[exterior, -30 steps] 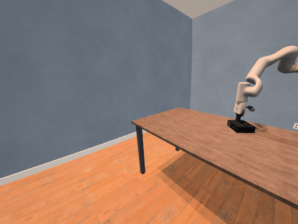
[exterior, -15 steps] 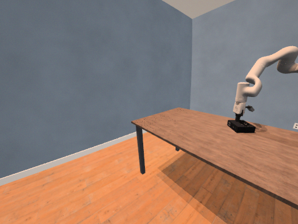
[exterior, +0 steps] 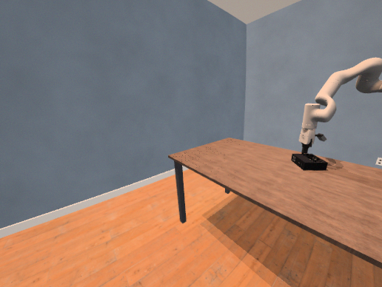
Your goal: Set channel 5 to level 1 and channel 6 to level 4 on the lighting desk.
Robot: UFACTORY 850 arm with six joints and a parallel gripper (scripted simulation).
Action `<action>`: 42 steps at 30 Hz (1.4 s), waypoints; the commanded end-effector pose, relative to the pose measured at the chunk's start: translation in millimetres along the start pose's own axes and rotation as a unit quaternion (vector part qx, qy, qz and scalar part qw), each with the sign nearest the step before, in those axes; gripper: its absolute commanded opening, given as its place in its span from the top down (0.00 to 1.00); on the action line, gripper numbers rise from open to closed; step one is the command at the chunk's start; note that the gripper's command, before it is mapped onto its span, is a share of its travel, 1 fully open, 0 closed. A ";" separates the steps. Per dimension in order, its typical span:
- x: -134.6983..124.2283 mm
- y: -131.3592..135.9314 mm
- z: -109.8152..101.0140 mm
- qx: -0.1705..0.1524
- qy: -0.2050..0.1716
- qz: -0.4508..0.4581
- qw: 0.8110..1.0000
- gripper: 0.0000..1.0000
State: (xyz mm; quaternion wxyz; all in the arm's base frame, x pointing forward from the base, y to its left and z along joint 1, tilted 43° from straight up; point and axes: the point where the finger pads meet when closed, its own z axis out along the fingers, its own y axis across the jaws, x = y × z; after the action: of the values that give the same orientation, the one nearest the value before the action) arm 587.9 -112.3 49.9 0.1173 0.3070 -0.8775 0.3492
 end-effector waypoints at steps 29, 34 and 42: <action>-0.5 -0.5 -29.5 0.000 -0.001 0.000 1.000 0.00; -0.5 -0.5 -40.5 0.000 -0.001 0.000 1.000 0.00; -0.4 -0.5 -66.7 0.000 -0.001 0.000 1.000 0.00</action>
State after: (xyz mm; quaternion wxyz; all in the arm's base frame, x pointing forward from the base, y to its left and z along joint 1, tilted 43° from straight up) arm 587.1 -74.7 90.0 0.1176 0.3070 -0.8775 0.3492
